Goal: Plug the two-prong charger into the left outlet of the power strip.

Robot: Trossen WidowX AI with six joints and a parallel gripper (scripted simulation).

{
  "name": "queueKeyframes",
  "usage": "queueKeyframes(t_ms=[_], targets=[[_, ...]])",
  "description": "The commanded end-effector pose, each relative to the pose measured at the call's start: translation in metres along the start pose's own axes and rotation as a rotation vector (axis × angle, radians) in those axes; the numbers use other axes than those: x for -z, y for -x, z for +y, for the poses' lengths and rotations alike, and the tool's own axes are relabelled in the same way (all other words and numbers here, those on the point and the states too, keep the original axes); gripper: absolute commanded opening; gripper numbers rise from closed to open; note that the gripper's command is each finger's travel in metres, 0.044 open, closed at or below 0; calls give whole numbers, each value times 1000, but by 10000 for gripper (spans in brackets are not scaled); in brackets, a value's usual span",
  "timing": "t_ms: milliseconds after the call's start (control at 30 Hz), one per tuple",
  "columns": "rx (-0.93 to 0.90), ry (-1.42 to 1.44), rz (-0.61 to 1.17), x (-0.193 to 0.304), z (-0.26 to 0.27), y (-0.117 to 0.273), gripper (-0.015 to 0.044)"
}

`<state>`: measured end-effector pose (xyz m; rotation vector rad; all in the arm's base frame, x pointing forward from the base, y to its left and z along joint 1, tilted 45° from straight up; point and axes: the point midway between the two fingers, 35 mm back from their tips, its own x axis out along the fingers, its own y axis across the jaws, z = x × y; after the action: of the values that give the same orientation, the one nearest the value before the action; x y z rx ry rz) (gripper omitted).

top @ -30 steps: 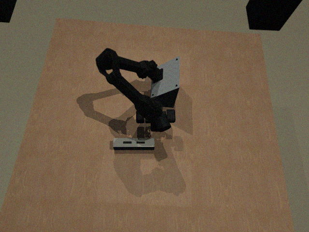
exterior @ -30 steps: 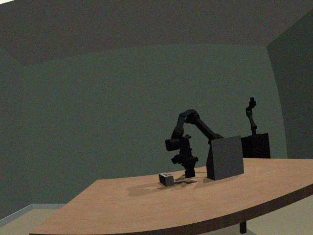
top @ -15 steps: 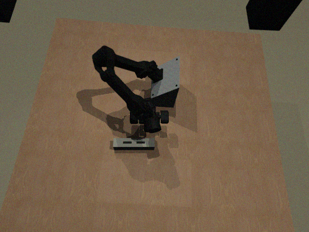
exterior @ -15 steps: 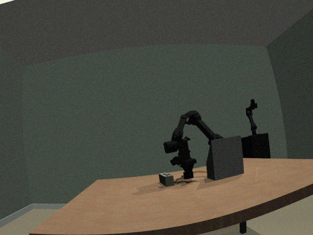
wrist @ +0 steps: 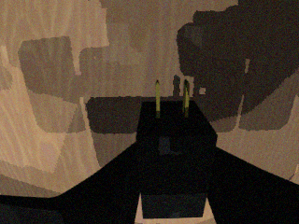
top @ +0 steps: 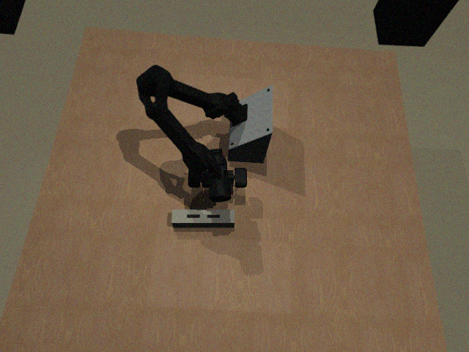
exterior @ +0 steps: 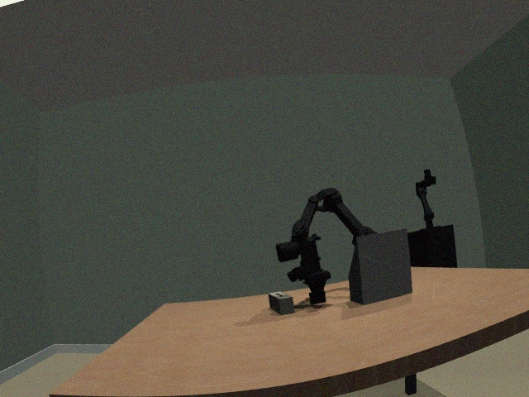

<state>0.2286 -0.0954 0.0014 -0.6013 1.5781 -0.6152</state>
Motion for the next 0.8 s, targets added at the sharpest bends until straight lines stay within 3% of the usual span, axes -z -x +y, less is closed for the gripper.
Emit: queueKeyframes(t_ms=[0,767], targets=[[4,2,-6,-1,-2,1,0],[10,0,-5,-28,-9,2,0]])
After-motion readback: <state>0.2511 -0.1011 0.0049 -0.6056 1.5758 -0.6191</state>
